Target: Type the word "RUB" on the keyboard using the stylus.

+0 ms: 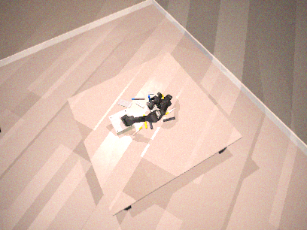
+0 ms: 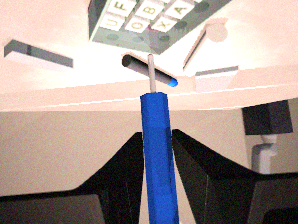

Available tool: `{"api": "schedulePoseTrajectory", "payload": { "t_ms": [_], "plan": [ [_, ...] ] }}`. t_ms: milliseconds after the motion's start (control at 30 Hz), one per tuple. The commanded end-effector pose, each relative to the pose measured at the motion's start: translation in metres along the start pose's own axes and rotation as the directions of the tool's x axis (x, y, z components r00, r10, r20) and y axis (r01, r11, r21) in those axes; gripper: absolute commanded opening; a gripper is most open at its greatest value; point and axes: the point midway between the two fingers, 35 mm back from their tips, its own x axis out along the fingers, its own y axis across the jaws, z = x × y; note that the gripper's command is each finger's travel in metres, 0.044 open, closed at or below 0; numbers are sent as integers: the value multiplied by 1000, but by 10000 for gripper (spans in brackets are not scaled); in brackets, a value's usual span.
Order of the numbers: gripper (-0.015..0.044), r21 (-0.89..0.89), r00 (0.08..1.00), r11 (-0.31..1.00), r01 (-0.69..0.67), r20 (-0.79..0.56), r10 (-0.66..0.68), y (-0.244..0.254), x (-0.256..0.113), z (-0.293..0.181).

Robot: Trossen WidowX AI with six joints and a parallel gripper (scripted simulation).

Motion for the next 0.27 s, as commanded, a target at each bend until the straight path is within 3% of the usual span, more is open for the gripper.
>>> {"api": "schedulePoseTrajectory", "payload": {
  "t_ms": [0,233],
  "plan": [
    [81,9,1000,1000,-1,-4,1,0,-2,-2],
    [81,1,1000,1000,0,0,0,0,0,0]
  ]
}}
